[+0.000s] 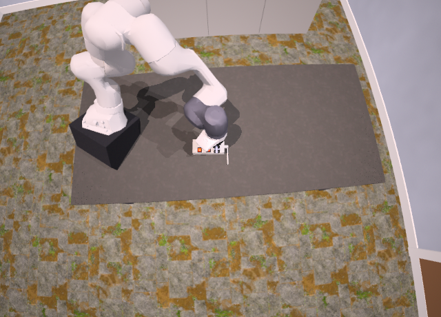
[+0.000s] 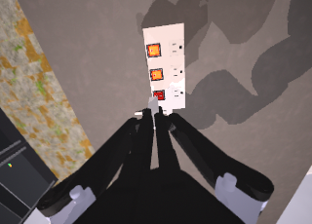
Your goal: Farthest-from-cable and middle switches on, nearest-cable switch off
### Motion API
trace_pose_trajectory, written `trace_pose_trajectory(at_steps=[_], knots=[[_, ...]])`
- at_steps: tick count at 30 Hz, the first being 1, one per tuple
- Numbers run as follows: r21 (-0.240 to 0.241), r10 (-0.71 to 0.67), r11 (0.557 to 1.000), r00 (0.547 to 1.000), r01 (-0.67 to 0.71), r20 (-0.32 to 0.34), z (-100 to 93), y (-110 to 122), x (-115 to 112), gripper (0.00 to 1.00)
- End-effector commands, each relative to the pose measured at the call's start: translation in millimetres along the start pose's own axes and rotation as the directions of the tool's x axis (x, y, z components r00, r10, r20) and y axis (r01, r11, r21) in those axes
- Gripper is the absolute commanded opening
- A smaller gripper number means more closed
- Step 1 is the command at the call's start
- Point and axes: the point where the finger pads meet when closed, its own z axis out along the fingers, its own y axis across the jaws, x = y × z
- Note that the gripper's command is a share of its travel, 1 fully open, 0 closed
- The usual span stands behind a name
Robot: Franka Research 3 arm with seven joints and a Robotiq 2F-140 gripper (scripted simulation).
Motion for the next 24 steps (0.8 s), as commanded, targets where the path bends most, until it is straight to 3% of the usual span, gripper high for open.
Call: trace_pose_trajectory(at_steps=[1, 6, 7, 15, 24], knots=[[-0.004, -0.007, 1.0, 1.0, 0.007, -0.004, 0.4, 1.8, 1.4, 0.0], [-0.004, -0.007, 1.0, 1.0, 0.007, -0.004, 0.4, 1.8, 1.4, 0.0], [-0.004, -0.007, 1.0, 1.0, 0.007, -0.004, 0.4, 1.8, 1.4, 1.0], [-0.004, -0.007, 1.0, 1.0, 0.007, -0.004, -6.3, 1.8, 1.3, 1.0], [-0.004, -0.007, 1.0, 1.0, 0.007, -0.004, -44.8, 1.6, 1.2, 1.0]])
